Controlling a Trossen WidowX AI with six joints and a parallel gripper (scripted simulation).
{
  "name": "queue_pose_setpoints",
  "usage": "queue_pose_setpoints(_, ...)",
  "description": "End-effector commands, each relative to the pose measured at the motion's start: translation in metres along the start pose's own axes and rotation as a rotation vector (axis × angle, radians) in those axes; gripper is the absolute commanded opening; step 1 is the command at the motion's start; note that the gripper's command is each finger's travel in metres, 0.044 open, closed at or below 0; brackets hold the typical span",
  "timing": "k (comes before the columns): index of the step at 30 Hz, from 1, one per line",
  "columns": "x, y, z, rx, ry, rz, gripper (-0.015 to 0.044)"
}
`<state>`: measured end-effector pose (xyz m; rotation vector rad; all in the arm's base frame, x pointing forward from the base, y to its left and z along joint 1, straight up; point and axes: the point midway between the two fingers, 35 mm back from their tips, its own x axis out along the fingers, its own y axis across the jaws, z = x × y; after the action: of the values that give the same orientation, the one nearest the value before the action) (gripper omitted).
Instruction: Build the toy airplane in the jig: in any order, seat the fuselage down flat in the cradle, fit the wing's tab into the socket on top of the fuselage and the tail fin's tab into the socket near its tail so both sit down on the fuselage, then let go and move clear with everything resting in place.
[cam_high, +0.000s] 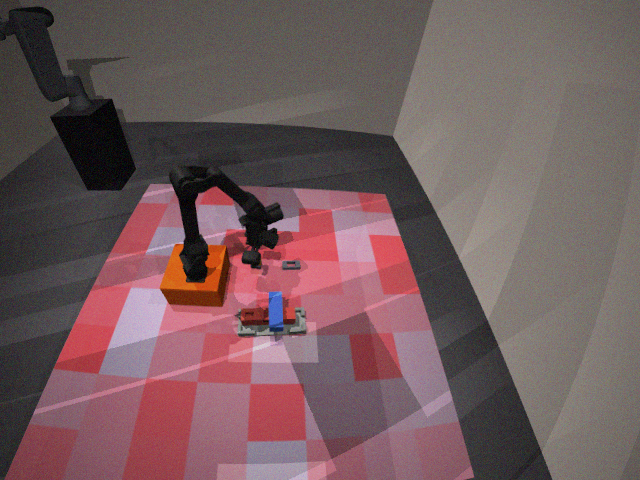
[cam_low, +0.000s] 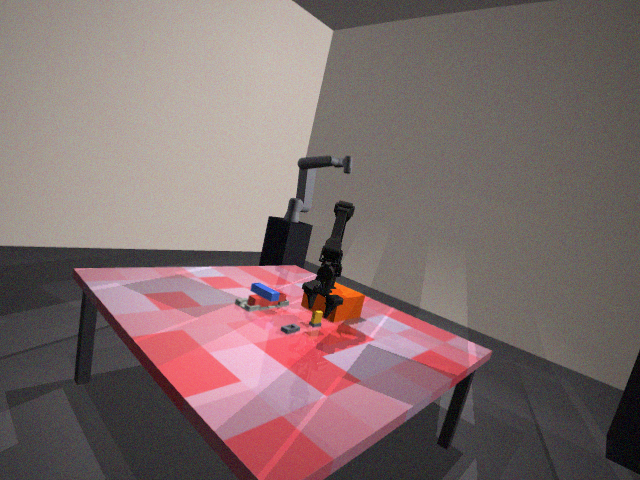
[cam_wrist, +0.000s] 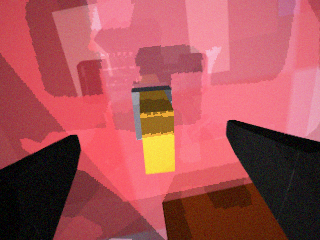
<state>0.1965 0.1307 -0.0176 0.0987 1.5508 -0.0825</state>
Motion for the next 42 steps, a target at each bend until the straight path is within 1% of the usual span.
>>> queue_pose_setpoints(1,0.008,-0.001,-0.002,0.004,0.007,0.001,0.044)
queue_pose_setpoints(17,0.031,-0.002,-0.004,0.004,0.007,0.001,0.044)
queue_pose_setpoints(31,0.031,-0.002,-0.004,0.004,0.007,0.001,0.0072)
queue_pose_setpoints(39,0.031,-0.002,-0.004,0.004,0.007,0.001,0.0019)
queue_pose_setpoints(40,0.031,-0.002,-0.004,0.004,0.007,0.001,0.0)
queue_pose_setpoints(42,0.03,-0.002,-0.004,0.005,0.008,0.001,0.0)
